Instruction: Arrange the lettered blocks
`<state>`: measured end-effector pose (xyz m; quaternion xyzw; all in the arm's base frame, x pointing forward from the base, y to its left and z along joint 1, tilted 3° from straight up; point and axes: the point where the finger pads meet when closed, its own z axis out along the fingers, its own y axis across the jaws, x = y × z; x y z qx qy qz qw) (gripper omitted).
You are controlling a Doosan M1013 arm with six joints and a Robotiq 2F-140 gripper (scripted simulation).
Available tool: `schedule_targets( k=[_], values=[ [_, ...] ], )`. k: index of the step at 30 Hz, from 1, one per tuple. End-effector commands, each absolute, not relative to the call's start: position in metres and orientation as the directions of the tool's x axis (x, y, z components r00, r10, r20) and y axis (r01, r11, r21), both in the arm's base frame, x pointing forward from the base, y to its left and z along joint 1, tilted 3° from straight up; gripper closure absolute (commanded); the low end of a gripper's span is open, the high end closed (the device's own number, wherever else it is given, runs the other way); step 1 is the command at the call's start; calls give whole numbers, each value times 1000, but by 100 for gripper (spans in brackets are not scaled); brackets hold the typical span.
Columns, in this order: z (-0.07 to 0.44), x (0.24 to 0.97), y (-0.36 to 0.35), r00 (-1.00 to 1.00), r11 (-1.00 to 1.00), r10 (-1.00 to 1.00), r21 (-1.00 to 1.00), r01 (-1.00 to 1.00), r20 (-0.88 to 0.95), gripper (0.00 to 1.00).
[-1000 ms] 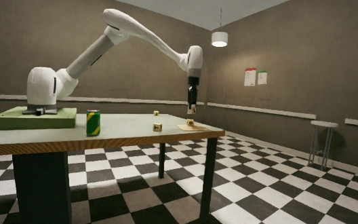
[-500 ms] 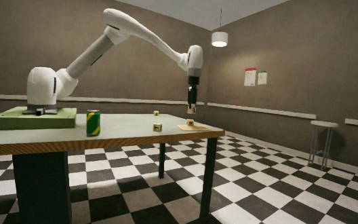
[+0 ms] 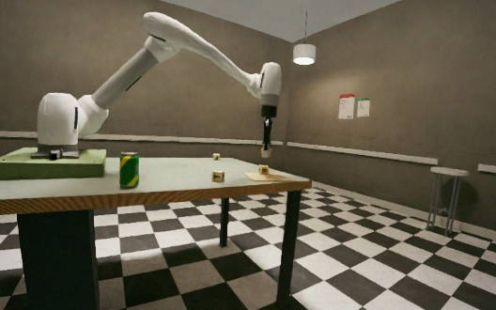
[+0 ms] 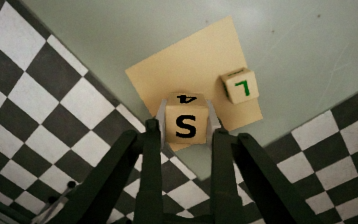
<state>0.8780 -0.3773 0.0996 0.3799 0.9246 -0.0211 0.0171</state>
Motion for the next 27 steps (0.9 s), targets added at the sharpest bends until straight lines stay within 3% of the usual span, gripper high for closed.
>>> schedule_targets(
  k=[1,12,27],
  values=[
    [101,879,-380,-801,801,597,-28,598,-44,67],
    [102,879,-386,-964,963,266,-42,267,-31,67],
    [102,879,-393,-984,983,-177,-51,-177,-10,67]
  ],
)
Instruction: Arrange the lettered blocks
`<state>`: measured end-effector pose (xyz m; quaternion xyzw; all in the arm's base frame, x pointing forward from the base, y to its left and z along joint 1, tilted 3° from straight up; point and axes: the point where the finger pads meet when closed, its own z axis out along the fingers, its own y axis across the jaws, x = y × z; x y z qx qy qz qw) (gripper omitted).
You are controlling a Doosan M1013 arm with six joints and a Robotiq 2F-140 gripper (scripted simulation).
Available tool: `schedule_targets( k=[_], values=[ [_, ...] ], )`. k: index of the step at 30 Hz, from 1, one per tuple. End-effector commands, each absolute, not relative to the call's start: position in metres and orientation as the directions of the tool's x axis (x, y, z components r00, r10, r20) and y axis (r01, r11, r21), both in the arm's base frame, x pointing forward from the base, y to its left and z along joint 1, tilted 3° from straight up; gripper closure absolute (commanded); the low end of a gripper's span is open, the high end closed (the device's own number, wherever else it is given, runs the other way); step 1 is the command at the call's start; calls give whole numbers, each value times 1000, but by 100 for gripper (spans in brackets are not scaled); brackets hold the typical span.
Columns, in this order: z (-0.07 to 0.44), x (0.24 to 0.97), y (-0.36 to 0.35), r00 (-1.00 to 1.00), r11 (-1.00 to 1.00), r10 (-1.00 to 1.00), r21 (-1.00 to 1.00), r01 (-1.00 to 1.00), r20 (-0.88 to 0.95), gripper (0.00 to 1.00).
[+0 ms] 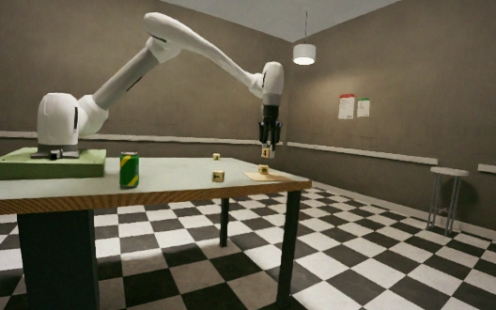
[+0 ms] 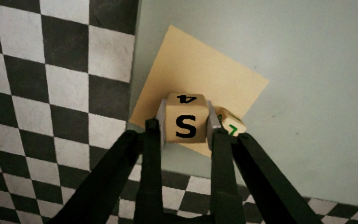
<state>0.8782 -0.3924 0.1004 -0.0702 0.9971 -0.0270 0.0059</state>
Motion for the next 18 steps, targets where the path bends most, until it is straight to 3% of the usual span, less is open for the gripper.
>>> schedule_targets(
  k=[1,18],
  values=[
    [102,879,-395,-962,961,-272,-52,-272,-5,67],
    [103,879,-404,-660,659,-751,-46,-751,24,67]
  ],
)
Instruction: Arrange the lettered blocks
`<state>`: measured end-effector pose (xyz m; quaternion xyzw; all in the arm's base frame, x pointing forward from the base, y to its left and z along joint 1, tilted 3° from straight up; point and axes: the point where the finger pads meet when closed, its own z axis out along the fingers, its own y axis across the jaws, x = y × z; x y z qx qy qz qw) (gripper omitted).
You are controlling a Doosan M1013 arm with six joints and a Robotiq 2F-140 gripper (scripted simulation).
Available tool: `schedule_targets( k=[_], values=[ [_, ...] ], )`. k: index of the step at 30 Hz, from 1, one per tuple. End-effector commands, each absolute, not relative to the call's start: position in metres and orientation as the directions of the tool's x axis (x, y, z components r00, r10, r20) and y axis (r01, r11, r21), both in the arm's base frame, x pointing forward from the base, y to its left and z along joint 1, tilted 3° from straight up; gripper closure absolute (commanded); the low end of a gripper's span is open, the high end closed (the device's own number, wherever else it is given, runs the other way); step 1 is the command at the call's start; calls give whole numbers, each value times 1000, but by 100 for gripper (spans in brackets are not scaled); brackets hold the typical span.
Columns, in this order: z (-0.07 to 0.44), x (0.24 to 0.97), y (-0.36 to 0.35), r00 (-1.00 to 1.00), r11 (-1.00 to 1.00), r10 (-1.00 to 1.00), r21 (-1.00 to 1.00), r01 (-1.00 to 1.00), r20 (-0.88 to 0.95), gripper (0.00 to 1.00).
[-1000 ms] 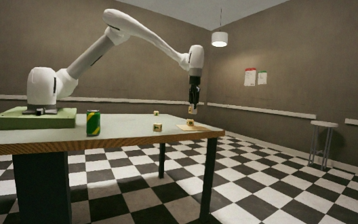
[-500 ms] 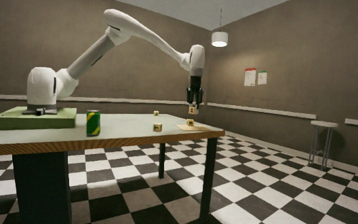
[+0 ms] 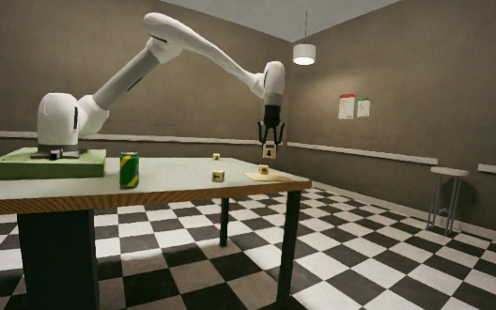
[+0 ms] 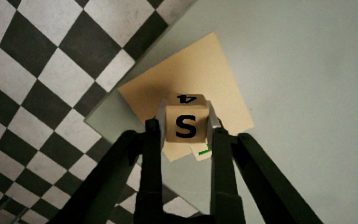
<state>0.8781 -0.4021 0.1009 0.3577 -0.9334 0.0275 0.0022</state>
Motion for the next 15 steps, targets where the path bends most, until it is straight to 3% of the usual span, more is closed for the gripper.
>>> schedule_targets(
  k=[1,15],
  values=[
    [103,879,-404,-644,643,-764,-46,-764,25,67],
    [103,878,-412,-249,248,-968,-30,-968,42,67]
  ],
)
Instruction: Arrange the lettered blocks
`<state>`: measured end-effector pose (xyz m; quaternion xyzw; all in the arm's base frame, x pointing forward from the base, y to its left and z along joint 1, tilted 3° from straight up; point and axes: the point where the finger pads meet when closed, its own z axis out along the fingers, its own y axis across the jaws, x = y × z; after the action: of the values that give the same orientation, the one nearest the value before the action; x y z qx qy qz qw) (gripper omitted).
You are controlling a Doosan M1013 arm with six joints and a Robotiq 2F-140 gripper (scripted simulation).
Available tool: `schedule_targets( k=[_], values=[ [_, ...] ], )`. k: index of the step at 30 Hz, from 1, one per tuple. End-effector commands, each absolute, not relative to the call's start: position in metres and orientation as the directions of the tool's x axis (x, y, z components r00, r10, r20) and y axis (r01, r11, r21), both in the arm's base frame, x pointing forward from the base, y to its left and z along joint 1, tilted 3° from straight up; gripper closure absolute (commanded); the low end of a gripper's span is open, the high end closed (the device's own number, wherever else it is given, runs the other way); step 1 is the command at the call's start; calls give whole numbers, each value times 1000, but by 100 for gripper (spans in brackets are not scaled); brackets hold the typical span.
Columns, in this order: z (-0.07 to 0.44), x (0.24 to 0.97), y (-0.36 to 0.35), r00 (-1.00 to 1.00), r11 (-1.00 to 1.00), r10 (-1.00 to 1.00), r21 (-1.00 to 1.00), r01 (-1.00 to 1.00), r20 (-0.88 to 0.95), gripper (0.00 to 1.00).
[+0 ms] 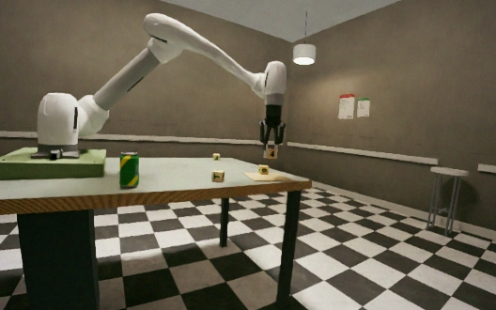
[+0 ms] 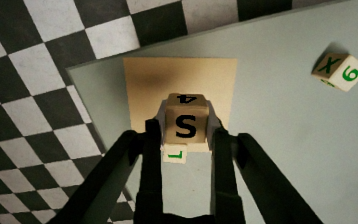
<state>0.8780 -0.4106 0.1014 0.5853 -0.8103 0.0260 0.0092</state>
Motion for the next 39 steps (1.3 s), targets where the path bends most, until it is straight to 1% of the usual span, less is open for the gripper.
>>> schedule_targets(
  k=[1,2,9,16,18,20,29,33,35,39],
  values=[
    [103,878,-412,-249,248,-968,-30,-968,42,67],
    [103,878,-413,-154,153,-987,-26,-988,45,67],
    [103,878,-417,71,-71,-996,-15,-997,50,67],
    [104,878,-421,313,-314,-948,-3,-950,52,67],
    [104,878,-421,313,-314,-948,-3,-950,52,67],
    [104,878,-423,426,-427,-903,4,-904,52,67],
    [104,878,-428,679,-679,-732,19,-734,49,67],
    [104,878,-430,776,-776,-629,26,-630,45,67],
    [104,878,-430,776,-776,-629,26,-630,45,67],
    [104,878,-433,864,-864,-501,32,-503,41,67]
  ],
)
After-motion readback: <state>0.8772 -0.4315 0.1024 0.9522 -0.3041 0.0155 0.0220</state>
